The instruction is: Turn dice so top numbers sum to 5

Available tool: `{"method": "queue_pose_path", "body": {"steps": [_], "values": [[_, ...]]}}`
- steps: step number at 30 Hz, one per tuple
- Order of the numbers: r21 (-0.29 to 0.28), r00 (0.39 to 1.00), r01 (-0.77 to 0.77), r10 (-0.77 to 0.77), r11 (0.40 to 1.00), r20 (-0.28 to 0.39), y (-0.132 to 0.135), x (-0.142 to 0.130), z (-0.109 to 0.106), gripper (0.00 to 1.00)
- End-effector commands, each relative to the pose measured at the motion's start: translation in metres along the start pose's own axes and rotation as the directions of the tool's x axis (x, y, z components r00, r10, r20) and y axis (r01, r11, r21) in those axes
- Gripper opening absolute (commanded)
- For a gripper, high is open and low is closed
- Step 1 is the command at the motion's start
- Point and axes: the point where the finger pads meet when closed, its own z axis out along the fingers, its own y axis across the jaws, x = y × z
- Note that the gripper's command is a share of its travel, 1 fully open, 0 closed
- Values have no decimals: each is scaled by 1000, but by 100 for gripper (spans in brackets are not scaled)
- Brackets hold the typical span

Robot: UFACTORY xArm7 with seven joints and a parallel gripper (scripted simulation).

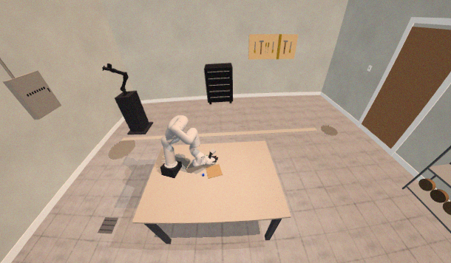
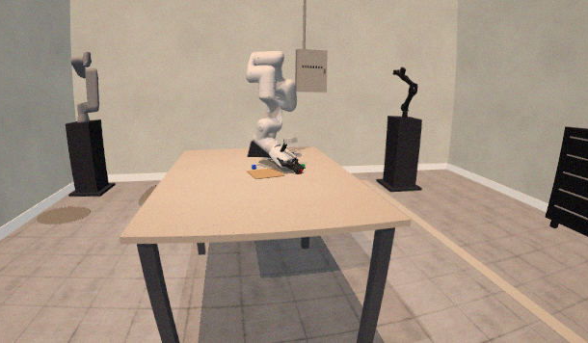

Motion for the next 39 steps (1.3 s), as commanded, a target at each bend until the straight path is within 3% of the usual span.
{"method": "queue_pose_path", "body": {"steps": [1,5,18,39], "values": [[-1,1000,2,-2,1000,-1,1,1,0,15],[-1,1000,2,-2,1000,-1,1,1,0,15],[-1,1000,2,-2,1000,-1,1,1,0,36],[-1,1000,2,-2,1000,-1,1,1,0,36]]}}
